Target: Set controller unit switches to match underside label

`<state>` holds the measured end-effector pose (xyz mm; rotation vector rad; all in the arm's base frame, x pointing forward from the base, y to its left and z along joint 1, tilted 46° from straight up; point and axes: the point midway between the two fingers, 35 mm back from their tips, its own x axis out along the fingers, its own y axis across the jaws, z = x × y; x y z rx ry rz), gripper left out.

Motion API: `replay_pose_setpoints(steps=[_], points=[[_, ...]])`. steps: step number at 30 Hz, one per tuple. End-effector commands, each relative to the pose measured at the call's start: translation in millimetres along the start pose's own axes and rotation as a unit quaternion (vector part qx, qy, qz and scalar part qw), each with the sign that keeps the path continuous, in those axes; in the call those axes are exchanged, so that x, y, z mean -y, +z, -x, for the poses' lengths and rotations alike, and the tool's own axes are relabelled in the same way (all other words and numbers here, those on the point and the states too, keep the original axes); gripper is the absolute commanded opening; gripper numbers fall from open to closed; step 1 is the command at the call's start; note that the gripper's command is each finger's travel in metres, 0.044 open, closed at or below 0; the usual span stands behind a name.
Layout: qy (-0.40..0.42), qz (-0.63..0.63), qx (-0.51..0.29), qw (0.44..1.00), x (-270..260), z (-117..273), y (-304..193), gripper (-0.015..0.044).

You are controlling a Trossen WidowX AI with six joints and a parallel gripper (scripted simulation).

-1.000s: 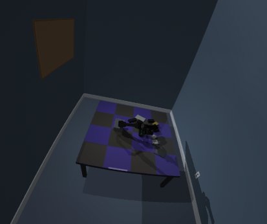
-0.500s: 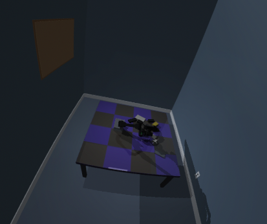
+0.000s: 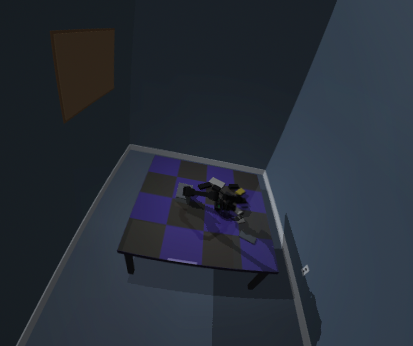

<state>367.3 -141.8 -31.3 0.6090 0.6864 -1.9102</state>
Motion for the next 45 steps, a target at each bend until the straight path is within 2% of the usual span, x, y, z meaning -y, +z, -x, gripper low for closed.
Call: replay_pose_setpoints(steps=[1,45], points=[[0.000,0.005,0.003,1.000,2.3,-1.0,0.1,0.0000],[0.000,0.005,0.003,1.000,29.3,-9.4,0.1,0.0000]])
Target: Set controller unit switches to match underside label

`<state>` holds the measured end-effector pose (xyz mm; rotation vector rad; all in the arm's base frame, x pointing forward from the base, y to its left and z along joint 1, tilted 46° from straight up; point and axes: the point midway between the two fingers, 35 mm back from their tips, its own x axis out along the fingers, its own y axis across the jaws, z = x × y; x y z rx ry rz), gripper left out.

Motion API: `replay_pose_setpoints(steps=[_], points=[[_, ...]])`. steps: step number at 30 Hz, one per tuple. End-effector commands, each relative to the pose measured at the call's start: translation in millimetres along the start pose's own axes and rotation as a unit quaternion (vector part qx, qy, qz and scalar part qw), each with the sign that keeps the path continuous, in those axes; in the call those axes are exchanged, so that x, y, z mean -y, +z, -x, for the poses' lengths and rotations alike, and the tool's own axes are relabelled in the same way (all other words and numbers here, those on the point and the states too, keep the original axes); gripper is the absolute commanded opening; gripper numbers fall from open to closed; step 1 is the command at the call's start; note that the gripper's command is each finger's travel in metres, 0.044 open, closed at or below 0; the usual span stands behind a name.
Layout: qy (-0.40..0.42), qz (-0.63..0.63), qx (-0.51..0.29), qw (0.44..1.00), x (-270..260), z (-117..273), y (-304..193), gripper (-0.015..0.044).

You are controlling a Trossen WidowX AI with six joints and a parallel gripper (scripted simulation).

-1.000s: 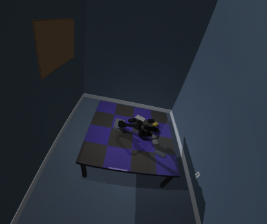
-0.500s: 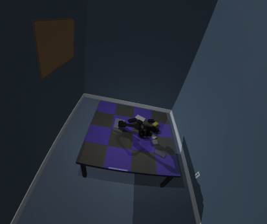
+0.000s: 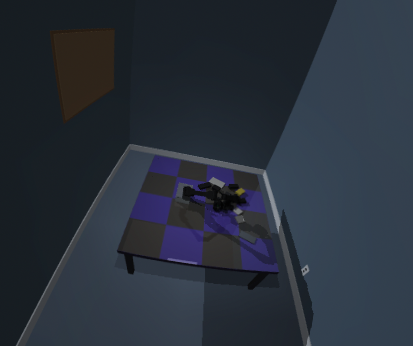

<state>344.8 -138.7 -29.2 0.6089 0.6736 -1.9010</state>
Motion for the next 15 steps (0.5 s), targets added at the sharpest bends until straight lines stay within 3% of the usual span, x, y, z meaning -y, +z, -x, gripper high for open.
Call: replay_pose_setpoints(steps=[1,15], points=[[-0.007,0.007,0.000,1.000,8.5,-4.1,-1.9,0.0000],[-0.007,0.008,0.001,1.000,25.0,-9.1,-1.8,0.0000]])
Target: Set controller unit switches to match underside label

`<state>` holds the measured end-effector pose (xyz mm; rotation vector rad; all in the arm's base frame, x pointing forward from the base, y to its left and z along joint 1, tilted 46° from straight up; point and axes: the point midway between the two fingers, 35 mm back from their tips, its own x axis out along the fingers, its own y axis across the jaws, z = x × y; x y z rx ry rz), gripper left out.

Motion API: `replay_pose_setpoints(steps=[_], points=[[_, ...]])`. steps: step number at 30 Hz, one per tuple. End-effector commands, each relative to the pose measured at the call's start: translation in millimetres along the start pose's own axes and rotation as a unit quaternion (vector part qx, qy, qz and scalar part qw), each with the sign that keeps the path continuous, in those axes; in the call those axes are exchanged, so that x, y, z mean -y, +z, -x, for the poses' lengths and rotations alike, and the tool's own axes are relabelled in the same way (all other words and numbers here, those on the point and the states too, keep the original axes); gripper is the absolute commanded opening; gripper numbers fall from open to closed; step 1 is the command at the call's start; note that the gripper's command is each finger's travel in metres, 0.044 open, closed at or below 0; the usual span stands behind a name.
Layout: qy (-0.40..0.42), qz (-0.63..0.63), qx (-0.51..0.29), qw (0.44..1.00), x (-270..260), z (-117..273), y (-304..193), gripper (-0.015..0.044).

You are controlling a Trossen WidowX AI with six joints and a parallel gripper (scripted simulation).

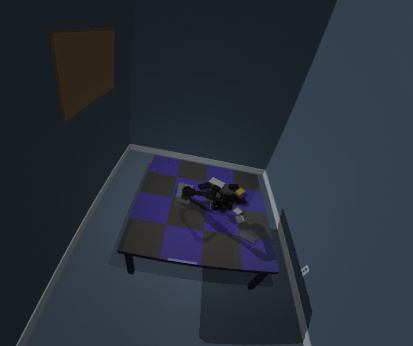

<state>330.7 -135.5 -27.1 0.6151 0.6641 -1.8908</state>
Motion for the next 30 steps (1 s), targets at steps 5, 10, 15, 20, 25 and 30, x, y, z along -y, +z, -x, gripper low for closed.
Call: replay_pose_setpoints(steps=[5,10,15,20,25,30], points=[[-0.014,0.010,0.001,1.000,16.9,-8.8,-2.7,0.0000],[-0.014,0.010,0.001,1.000,23.2,-10.6,-2.7,0.0000],[-0.014,0.010,0.001,1.000,28.8,-12.3,-2.6,0.0000],[-0.014,0.010,0.001,1.000,30.3,-12.7,-2.6,0.0000],[-0.014,0.010,0.001,1.000,30.3,-12.7,-2.6,0.0000],[-0.014,0.010,0.001,1.000,30.3,-12.7,-2.6,0.0000]])
